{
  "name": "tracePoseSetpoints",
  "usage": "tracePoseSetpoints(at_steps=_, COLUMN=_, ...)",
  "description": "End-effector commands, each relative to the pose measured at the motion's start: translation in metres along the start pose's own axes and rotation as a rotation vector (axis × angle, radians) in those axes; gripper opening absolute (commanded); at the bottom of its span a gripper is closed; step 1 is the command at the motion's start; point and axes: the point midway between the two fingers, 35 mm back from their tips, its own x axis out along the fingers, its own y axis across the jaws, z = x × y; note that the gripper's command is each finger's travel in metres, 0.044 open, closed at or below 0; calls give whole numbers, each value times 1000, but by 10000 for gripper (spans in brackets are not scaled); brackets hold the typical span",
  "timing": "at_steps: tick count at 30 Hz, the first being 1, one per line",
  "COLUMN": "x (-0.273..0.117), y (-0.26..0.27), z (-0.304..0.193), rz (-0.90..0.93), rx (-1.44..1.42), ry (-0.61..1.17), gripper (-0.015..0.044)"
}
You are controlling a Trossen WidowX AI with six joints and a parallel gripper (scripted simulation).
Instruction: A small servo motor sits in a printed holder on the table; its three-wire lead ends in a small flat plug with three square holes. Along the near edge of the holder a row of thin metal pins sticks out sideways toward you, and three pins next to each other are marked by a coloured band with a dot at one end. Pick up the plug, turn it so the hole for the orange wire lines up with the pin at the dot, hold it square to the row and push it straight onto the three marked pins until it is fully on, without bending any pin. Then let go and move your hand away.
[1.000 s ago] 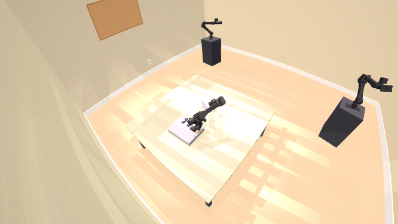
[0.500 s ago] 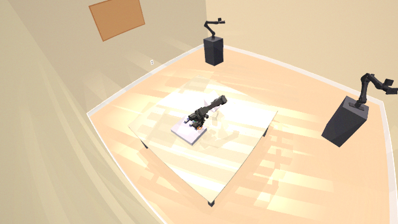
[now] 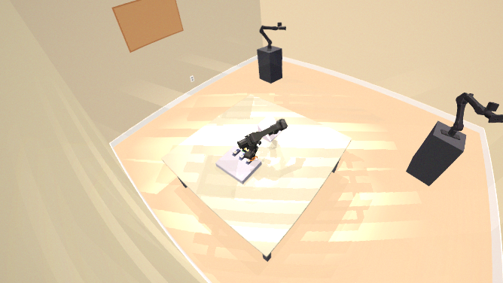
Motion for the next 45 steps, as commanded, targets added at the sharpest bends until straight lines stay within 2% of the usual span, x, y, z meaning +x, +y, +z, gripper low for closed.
tracePoseSetpoints(at_steps=1, x=-2, y=-11, z=6, rz=0, rx=-122, ry=-8, gripper=0)
tracePoseSetpoints(at_steps=45, x=4, y=-126, z=37, rz=-5, rx=-1322, ry=3, gripper=0)
